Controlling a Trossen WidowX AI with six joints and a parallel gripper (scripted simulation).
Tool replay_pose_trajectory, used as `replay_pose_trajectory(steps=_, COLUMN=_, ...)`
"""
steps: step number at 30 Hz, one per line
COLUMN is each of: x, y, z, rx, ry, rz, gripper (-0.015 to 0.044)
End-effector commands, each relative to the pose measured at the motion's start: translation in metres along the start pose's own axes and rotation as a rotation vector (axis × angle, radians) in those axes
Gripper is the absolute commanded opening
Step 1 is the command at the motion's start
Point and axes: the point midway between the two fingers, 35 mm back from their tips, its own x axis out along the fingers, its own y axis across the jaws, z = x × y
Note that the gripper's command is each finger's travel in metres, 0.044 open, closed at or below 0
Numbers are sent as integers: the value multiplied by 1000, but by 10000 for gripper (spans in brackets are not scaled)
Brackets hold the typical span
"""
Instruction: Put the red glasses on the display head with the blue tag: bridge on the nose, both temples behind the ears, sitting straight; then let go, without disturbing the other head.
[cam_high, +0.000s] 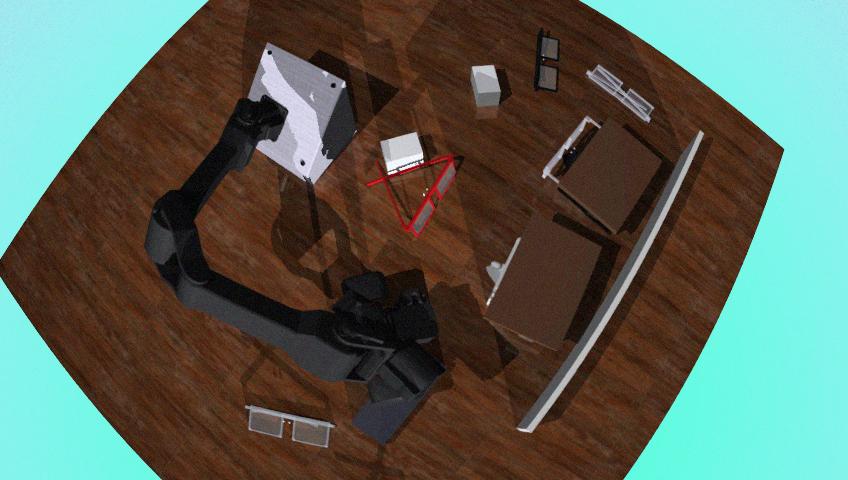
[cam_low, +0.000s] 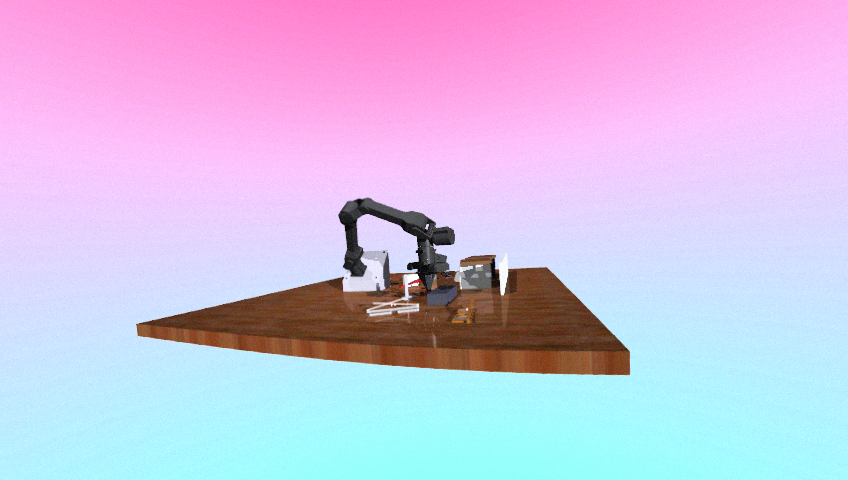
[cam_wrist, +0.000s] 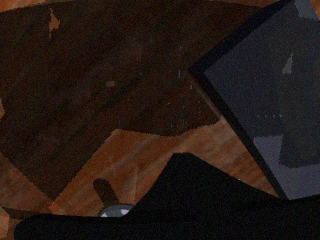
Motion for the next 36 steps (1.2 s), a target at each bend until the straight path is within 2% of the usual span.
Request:
replay_pose_trajectory(steps=1, x=1, y=-1, z=1, rx=-9, ry=-1, rz=6, gripper=0)
replay_pose_trajectory(steps=36, x=1, y=-17, z=2, rx=-8, ry=-1, rz=5, gripper=0)
